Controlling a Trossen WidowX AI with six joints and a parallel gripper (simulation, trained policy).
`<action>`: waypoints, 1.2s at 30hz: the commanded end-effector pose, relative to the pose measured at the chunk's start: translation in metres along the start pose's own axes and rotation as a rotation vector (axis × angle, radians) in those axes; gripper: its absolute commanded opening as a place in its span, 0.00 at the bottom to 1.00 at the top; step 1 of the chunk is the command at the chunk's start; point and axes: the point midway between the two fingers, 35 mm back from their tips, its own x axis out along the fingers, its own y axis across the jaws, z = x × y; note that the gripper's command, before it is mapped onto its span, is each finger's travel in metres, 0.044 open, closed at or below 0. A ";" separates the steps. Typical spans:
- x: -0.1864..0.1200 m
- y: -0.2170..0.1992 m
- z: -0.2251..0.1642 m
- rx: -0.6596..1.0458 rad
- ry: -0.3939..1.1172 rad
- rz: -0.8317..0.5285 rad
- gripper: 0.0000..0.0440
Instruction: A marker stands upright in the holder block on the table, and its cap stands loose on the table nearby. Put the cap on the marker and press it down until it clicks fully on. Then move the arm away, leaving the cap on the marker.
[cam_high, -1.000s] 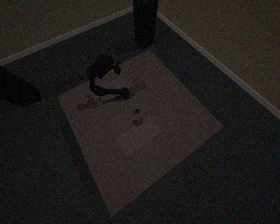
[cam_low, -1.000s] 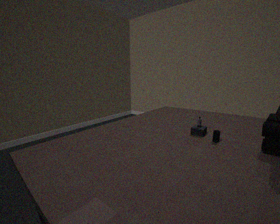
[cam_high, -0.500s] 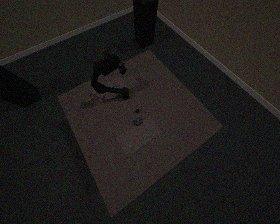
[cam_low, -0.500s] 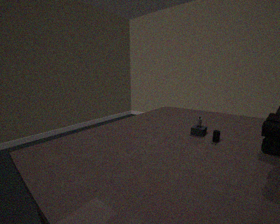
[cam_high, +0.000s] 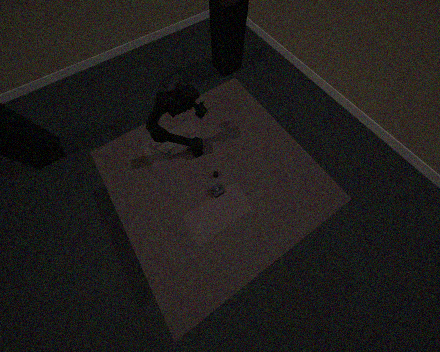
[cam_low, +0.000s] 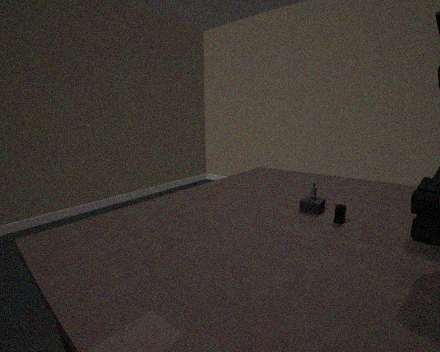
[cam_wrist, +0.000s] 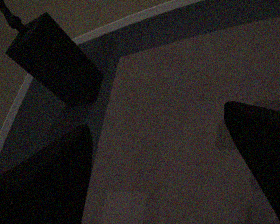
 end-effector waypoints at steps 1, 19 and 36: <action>0.009 -0.014 0.004 0.011 0.031 -0.024 0.72; 0.031 -0.059 0.014 0.029 0.105 -0.105 0.73; 0.042 -0.105 0.020 0.039 0.166 -0.180 0.73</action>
